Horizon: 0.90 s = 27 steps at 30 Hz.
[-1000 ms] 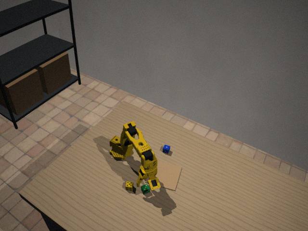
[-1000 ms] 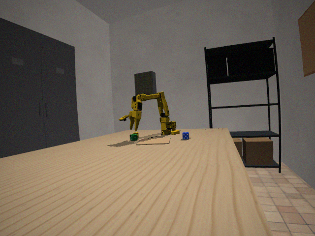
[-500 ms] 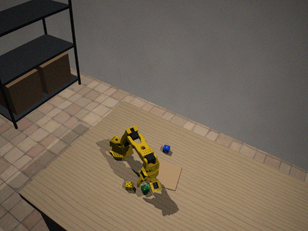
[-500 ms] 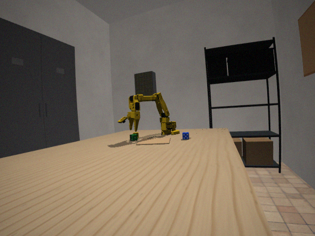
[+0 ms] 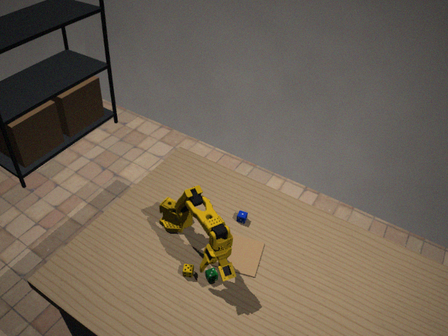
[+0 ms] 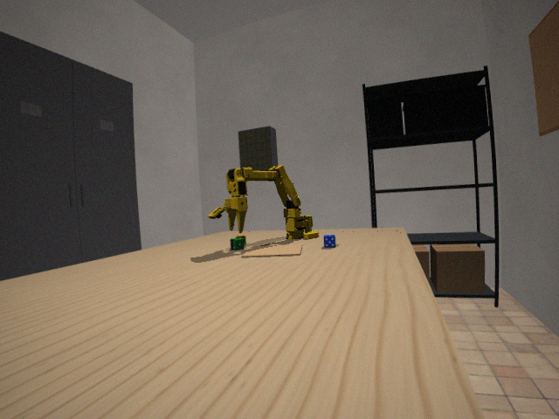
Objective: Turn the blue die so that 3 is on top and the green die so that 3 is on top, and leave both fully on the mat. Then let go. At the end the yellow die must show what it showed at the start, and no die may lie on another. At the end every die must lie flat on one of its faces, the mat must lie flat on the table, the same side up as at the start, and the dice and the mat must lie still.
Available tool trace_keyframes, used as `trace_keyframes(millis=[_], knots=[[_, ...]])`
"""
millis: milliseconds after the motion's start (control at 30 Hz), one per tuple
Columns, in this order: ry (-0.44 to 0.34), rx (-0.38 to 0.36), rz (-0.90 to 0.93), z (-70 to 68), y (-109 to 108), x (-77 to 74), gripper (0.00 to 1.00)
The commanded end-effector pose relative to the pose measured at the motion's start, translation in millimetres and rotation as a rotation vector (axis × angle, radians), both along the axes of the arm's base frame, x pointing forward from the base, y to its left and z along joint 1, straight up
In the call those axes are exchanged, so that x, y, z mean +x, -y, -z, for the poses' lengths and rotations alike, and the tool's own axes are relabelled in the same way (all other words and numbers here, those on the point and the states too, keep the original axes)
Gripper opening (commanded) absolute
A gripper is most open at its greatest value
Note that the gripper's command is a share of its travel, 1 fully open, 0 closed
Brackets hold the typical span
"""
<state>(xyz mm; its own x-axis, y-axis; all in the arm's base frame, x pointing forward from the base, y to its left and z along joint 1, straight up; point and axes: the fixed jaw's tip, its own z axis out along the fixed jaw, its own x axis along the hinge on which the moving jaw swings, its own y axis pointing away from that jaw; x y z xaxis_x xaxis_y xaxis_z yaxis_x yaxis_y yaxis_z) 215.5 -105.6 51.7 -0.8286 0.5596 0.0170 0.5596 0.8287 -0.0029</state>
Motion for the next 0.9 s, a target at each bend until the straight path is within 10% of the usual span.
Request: trace_keyframes(millis=[0,867], knots=[[0.039,-0.019,-0.013,-9.2,0.4,4.9,0.35],[0.053,-0.026,-0.040,-16.2,-2.6,6.9,0.35]])
